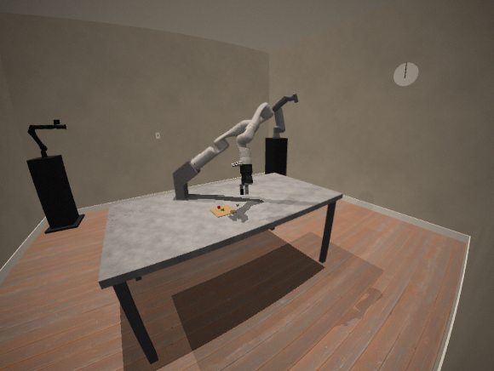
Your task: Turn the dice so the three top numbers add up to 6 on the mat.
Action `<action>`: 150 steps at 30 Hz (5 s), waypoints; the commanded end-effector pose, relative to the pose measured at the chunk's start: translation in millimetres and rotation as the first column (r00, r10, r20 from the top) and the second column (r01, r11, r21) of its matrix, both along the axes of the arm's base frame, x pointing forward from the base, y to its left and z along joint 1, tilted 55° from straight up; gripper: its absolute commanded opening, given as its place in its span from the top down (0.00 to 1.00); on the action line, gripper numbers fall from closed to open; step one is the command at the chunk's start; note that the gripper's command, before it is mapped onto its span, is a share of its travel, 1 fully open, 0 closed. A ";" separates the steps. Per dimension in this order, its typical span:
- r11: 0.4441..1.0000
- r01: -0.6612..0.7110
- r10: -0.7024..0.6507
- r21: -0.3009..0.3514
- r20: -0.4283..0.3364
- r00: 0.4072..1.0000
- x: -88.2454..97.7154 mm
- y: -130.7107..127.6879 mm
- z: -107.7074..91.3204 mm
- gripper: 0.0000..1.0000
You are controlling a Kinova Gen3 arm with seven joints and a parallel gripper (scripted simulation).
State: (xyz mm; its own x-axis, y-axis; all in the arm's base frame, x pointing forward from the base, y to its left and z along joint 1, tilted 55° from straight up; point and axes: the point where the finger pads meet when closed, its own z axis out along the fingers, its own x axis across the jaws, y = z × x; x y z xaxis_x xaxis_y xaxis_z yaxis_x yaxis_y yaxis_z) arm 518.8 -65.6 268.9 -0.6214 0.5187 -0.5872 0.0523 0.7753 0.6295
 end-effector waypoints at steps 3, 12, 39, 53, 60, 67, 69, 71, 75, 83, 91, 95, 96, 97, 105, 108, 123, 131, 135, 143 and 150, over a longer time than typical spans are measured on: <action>0.997 0.075 -0.073 -0.037 0.054 0.996 38.1 -46.8 17.0 0.00; 0.972 0.215 -0.199 -0.094 0.152 0.968 88.8 -129.6 54.5 0.00; 0.647 0.748 -0.594 -0.146 0.519 0.615 162.6 -473.3 252.0 0.00; 0.413 0.909 -0.676 -0.051 0.652 0.344 131.4 -606.6 368.2 0.00; 0.353 0.936 -0.682 -0.006 0.683 0.262 118.8 -634.1 406.3 0.00; 0.314 0.948 -0.674 0.048 0.714 0.187 109.9 -648.1 450.1 0.00; 0.314 0.948 -0.670 0.060 0.721 0.176 110.0 -646.8 460.2 0.00; 0.319 0.945 -0.664 0.069 0.728 0.171 111.4 -643.2 469.2 0.00; 0.328 0.942 -0.657 0.075 0.735 0.170 114.1 -637.3 477.0 0.00; 0.409 0.910 -0.611 0.068 0.761 0.218 136.9 -591.0 495.1 0.00; 0.504 0.863 -0.550 0.022 0.779 0.301 162.3 -533.7 493.0 0.00; 0.575 0.818 -0.491 -0.028 0.788 0.372 180.0 -486.0 483.2 0.00; 0.593 0.804 -0.474 -0.042 0.789 0.391 184.2 -473.0 479.7 0.00; 0.611 0.790 -0.456 -0.058 0.790 0.410 188.3 -459.7 475.8 0.00; 0.738 0.642 -0.274 -0.208 0.778 0.566 212.3 -342.7 428.9 0.00; 0.751 0.620 -0.247 -0.229 0.773 0.584 213.9 -327.2 421.3 0.00; 0.807 0.222 0.215 -0.548 0.622 0.753 186.2 -102.2 275.0 0.00; 0.754 0.061 0.396 -0.654 0.527 0.752 150.9 -28.1 209.6 0.00; 0.701 -0.036 0.503 -0.712 0.459 0.732 122.4 13.7 167.2 0.00; 0.604 -0.161 0.641 -0.780 0.356 0.681 76.2 64.3 108.1 0.00; 0.481 -0.270 0.761 -0.834 0.244 0.602 22.3 106.3 48.3 0.00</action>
State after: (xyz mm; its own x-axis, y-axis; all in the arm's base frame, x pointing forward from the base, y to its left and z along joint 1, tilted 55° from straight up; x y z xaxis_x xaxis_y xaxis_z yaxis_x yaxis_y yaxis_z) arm 556.5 31.7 333.9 -0.0623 -0.4685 -0.8813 -0.6304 0.7030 -0.3292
